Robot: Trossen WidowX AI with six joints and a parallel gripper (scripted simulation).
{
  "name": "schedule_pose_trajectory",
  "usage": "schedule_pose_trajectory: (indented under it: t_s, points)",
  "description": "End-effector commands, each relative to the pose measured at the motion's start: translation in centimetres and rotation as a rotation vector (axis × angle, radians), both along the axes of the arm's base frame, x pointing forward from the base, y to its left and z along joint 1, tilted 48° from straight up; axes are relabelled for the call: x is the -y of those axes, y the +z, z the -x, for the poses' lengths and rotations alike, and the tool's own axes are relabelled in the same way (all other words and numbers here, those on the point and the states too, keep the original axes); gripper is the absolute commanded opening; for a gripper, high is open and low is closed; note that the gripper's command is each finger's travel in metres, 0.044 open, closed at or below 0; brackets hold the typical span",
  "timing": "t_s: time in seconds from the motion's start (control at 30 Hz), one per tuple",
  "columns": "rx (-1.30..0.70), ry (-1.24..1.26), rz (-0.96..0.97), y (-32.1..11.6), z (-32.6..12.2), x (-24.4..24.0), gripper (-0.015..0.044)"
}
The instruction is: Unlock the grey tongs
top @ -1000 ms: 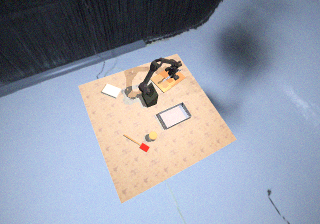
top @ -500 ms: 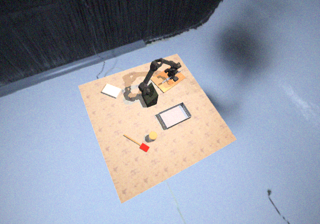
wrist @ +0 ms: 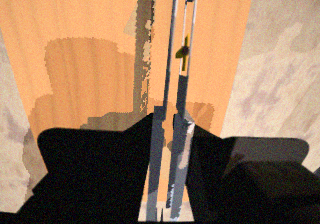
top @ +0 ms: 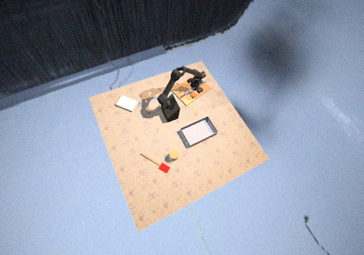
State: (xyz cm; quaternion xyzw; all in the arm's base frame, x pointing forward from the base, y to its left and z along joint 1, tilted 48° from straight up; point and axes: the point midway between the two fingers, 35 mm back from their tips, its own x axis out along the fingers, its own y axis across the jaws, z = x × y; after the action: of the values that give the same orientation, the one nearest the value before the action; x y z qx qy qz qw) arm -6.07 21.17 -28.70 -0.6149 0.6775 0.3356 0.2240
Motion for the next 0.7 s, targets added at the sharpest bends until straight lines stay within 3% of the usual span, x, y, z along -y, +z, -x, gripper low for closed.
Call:
schedule_pose_trajectory:
  t_s: [0.0,0.33,0.67]
  points:
    - [0.0,0.0,0.0,0.0,0.0,0.0,0.0191]
    - [0.0,0.0,0.0,0.0,0.0,0.0,0.044]
    - [0.005,-0.026,-0.035,0.3,-2.3,-2.2,0.044]
